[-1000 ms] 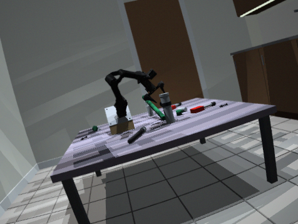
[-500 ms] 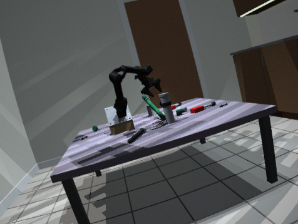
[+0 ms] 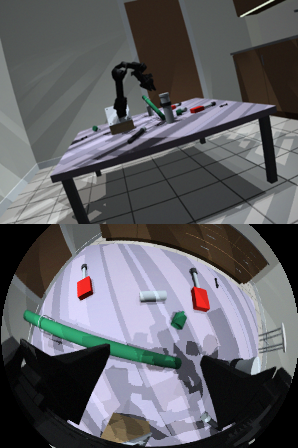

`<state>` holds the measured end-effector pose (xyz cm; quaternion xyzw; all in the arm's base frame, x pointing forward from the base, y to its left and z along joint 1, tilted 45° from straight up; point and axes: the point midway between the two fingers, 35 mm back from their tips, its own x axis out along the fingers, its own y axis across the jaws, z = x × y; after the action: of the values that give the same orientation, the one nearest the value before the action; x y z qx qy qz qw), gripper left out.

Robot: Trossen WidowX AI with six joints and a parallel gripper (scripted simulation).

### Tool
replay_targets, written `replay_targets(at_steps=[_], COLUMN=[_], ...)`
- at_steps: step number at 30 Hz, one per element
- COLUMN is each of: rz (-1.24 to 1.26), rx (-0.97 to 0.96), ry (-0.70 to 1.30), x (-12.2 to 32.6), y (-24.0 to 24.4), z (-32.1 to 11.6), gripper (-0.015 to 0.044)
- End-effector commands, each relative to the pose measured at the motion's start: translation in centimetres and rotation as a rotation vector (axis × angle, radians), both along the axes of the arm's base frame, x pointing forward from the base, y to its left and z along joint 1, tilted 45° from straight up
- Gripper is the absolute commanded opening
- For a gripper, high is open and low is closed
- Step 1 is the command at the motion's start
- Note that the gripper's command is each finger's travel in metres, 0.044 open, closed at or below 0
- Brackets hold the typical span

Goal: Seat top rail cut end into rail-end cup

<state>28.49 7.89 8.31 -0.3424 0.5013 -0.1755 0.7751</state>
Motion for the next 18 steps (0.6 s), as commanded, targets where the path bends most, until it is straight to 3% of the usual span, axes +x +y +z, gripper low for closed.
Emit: replay_targets(at_steps=[1,5,8,18], rz=[-0.049,-0.042,0.021,0.49], rx=[0.017,0.009,-0.055,-0.294], ry=[-0.045,-0.03,0.094,0.937], x=[-0.1,-0.1,0.2,1.4], y=[0.5,0.5,0.1,-3.1], z=[-0.1,-0.2,-0.9,-5.7], gripper=[0.044,0.044,0.044,0.044])
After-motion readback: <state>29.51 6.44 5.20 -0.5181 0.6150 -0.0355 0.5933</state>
